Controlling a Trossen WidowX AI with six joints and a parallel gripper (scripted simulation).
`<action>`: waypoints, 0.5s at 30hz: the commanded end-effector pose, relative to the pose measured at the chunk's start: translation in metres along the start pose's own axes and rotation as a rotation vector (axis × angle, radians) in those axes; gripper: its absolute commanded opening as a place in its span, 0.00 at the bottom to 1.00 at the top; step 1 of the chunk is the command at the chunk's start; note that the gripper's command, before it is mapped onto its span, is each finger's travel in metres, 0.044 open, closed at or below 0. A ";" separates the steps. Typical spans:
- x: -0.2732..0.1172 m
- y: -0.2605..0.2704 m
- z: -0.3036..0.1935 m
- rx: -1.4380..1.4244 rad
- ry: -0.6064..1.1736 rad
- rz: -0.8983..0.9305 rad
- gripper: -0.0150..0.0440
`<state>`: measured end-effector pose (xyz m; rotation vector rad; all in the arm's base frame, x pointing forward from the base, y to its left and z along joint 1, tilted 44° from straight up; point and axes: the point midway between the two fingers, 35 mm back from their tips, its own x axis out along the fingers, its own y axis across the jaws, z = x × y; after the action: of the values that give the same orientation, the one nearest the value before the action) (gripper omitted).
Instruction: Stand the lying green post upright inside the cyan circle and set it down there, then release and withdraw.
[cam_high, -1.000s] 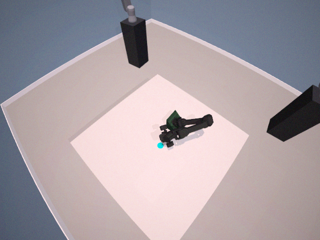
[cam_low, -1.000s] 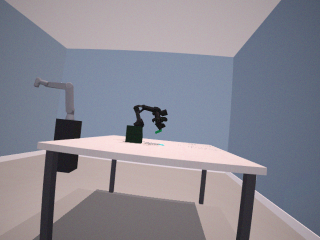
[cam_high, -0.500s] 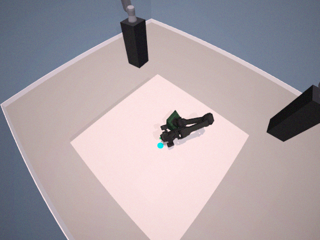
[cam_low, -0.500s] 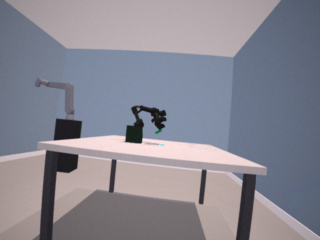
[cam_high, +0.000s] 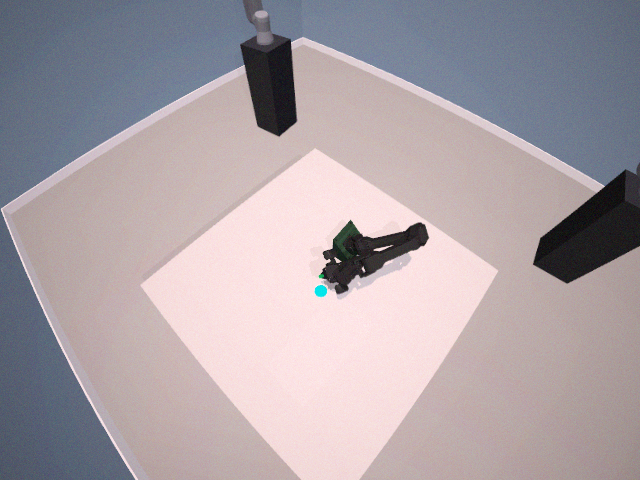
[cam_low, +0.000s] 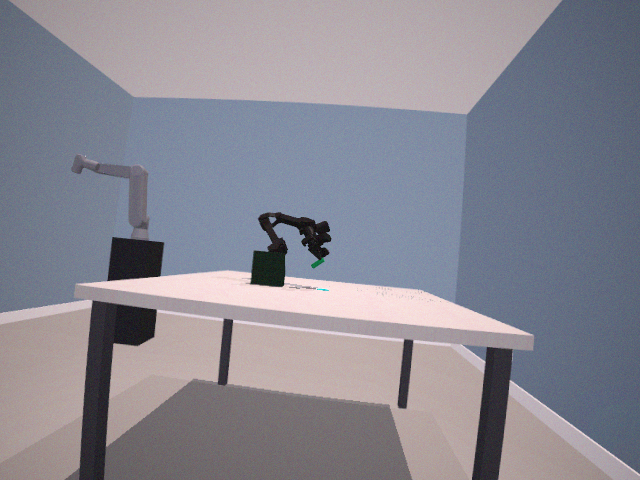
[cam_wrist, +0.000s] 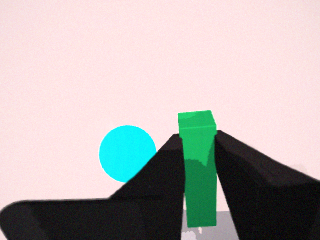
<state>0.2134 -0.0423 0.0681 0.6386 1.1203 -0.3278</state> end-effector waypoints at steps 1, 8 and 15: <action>-0.001 0.000 -0.001 0.007 -0.031 -0.002 0.29; -0.001 -0.001 -0.001 0.018 -0.078 -0.001 0.29; -0.001 -0.001 -0.001 0.030 -0.124 0.002 0.29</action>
<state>0.2128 -0.0424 0.0685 0.6372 1.0224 -0.3678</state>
